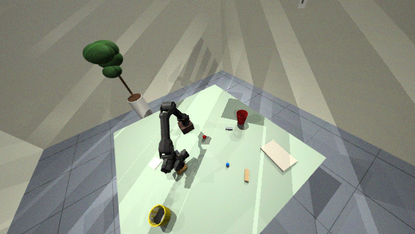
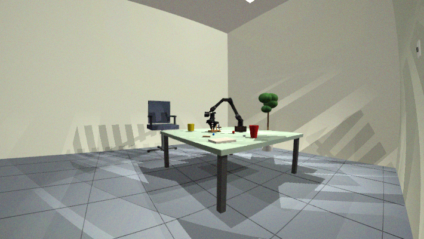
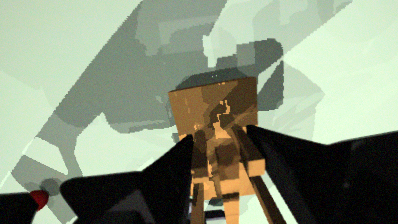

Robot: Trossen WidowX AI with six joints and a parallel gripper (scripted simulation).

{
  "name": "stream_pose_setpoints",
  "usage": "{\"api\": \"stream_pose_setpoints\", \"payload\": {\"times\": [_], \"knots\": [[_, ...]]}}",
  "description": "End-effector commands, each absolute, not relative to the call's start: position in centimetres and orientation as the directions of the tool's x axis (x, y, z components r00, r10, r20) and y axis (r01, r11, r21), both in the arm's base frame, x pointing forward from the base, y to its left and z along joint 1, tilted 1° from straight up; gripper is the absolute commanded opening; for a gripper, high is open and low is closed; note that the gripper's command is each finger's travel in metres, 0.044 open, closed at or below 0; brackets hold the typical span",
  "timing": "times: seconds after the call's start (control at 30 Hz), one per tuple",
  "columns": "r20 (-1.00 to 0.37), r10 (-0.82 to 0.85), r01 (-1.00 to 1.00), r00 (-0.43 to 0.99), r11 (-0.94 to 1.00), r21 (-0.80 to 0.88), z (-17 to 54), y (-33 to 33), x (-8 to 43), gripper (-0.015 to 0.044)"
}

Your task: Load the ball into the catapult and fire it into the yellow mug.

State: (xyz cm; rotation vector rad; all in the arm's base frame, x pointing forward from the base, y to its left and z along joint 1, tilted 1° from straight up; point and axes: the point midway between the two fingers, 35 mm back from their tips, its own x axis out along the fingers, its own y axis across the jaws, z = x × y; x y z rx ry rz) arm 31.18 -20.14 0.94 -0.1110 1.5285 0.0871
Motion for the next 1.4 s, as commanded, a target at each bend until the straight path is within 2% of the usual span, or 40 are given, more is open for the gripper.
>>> {"api": "stream_pose_setpoints", "payload": {"times": [0.0,0.33,0.43,0.57,0.63,0.73,0.93,1.1,1.37], "knots": [[-0.999,-0.013,-0.127,0.042,0.992,-0.019,1.0,-20.2,31.2,0.0105],[-0.999,-0.013,-0.127,0.042,0.992,-0.019,1.0,-20.2,31.2,0.0368],[-0.999,-0.013,-0.126,0.042,0.992,-0.019,3.4,-20.3,31.4,0.0440],[-0.999,-0.012,-0.126,0.042,0.992,-0.017,9.9,-20.1,31.0,0.0440],[-0.999,-0.012,-0.126,0.042,0.992,-0.017,11.0,-20.0,30.8,0.0440],[-0.999,-0.011,-0.124,0.040,0.992,-0.015,9.1,-20.2,31.1,0.0440],[-0.999,-0.013,-0.116,0.037,0.993,-0.018,10.5,-20.0,30.7,0.0440],[-0.999,-0.013,-0.116,0.037,0.993,-0.018,6.1,-20.1,30.9,0.0440],[-0.999,-0.013,-0.116,0.037,0.993,-0.018,5.7,-20.1,30.9,0.0440]]}}
